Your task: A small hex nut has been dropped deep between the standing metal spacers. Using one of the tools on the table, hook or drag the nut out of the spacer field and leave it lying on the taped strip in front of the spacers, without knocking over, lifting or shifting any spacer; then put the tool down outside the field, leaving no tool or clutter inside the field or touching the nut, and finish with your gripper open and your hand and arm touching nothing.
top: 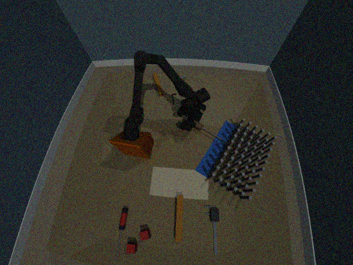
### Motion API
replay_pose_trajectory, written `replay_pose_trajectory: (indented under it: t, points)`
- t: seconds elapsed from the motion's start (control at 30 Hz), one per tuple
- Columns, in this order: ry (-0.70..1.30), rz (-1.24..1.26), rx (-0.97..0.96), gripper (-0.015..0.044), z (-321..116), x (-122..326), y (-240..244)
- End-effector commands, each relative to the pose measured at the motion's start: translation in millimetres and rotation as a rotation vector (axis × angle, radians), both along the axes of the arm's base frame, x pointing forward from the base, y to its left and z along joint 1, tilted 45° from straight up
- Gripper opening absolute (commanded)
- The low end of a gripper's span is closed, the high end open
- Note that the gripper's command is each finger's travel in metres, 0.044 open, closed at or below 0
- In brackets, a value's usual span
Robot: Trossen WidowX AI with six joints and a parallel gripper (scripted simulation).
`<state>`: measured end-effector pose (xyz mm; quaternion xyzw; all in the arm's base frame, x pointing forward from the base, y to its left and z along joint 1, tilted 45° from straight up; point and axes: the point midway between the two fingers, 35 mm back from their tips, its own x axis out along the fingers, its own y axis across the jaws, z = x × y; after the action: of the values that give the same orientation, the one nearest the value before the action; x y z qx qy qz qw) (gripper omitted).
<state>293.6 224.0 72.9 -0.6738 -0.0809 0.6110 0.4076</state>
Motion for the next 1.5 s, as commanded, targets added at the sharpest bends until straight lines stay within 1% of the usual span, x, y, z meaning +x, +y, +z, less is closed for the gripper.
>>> replay_pose_trajectory:
  t: [0.0,0.43,0.67,0.97,1.27,1.3,1.33,1.47]
  points:
    - [-0.007,0.000,0.003,0.0000,4.9,1.7,-2.4]
    - [-0.002,-0.003,0.004,0.0000,20.1,-38.0,-0.1]
    - [-0.002,-0.002,-0.003,0.0000,33.1,-32.4,-13.4]
    - [-0.004,0.002,-0.011,0.0000,71.4,-23.3,-50.6]
    - [-0.008,0.001,-0.005,0.0000,110.4,-27.2,-87.8]
    - [-0.008,0.000,-0.004,0.0000,112.5,-27.9,-89.8]
    - [0.005,0.000,-0.011,0.0000,97.5,-26.3,-77.9]
    - [0.035,-0.005,-0.023,0.0000,100.0,-34.6,-66.5]
